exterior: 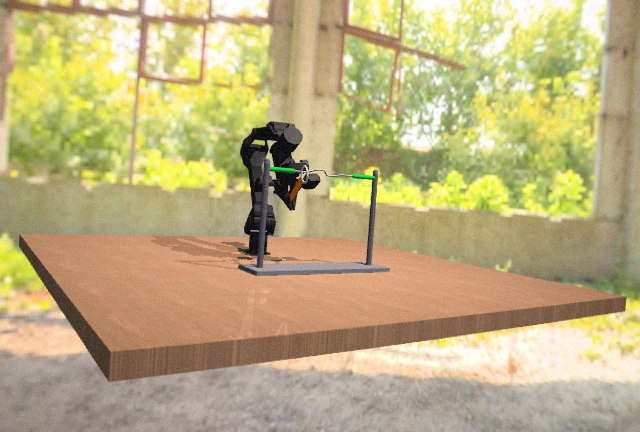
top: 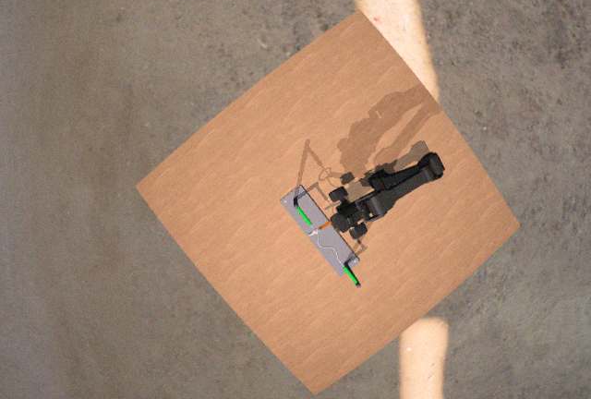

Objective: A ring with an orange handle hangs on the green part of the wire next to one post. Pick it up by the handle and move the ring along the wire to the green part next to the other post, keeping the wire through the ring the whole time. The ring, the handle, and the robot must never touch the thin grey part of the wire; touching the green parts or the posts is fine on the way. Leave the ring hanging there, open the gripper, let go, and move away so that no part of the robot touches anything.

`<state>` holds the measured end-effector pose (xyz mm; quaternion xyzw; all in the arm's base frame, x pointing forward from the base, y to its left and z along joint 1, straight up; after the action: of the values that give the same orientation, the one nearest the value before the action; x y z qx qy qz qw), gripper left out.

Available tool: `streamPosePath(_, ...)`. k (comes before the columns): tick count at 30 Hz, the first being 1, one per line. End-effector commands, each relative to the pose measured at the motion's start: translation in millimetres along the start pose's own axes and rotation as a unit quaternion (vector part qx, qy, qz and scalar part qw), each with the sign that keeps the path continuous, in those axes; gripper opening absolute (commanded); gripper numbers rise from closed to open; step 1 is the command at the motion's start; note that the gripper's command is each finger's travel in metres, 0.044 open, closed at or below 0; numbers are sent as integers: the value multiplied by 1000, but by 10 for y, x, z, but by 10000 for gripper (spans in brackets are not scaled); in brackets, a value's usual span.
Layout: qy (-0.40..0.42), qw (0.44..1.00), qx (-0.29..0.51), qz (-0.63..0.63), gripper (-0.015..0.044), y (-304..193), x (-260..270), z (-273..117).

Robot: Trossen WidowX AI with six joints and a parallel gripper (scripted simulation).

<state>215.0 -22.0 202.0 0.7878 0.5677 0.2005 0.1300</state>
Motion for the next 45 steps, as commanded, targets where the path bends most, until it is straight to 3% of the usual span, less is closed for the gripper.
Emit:
streamPosePath(1, -6, 999, 32, 34, -150, -10, 124, -108)
streamPosePath(11, -3, 985, 100, 141, -150, 15, 516, -314)
streamPosePath(21, 1, 980, 96, 175, -150, 69, 707, -327)
streamPosePath(32, -2, 992, 91, 92, -150, 70, 583, -328)
streamPosePath(45, -10, 990, 83, -116, -150, 138, 162, -324)
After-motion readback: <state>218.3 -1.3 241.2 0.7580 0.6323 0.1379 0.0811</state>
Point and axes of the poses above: the point midway between the two fingers, 35 mm back from their tips, its own z axis out along the fingers, its own x axis across the jaws, y = z × x, the point moved 1 cm from there along -z, back along the fingers, and after that the axes turned 7 degrees about z, right-handed, at the moved point
